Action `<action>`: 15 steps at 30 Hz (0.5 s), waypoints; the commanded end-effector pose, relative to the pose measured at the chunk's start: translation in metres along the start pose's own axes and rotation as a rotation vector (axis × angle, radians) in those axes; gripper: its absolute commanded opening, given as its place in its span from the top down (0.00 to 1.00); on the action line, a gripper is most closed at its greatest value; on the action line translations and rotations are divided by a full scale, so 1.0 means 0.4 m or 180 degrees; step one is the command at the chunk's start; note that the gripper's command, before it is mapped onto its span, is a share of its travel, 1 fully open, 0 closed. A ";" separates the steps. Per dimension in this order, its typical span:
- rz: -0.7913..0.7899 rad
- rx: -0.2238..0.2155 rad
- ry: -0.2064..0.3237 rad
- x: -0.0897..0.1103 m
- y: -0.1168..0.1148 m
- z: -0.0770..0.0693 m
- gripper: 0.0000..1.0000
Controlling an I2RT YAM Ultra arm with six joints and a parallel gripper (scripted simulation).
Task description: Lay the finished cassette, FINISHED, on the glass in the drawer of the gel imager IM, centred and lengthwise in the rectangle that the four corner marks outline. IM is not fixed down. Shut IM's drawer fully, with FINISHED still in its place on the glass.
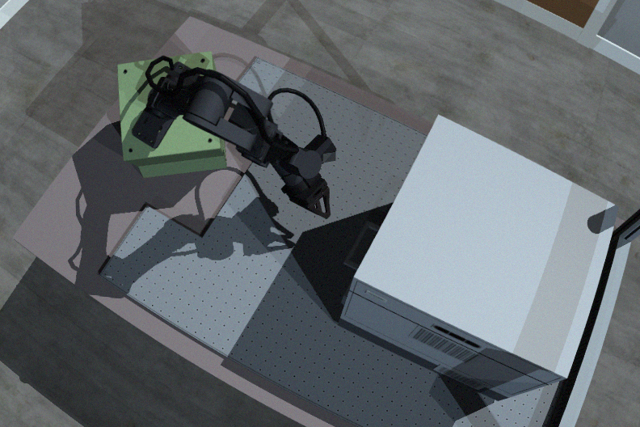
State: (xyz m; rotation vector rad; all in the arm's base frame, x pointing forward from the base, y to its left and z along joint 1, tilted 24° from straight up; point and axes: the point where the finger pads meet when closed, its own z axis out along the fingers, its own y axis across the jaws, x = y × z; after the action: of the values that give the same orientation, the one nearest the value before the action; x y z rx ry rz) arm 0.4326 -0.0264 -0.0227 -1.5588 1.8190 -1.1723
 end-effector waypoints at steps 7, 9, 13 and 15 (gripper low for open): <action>0.0976 -0.0422 0.0421 0.029 0.080 -0.092 0.65; 0.1202 -0.0421 0.0472 0.026 0.067 -0.099 0.65; 0.1575 -0.0563 0.0615 0.034 0.098 -0.132 0.65; 0.1575 -0.0563 0.0615 0.034 0.098 -0.132 0.65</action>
State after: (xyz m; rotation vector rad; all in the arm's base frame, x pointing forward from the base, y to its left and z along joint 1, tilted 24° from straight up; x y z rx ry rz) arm 0.3818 -0.0232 -0.0209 -1.1119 2.1715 -1.0277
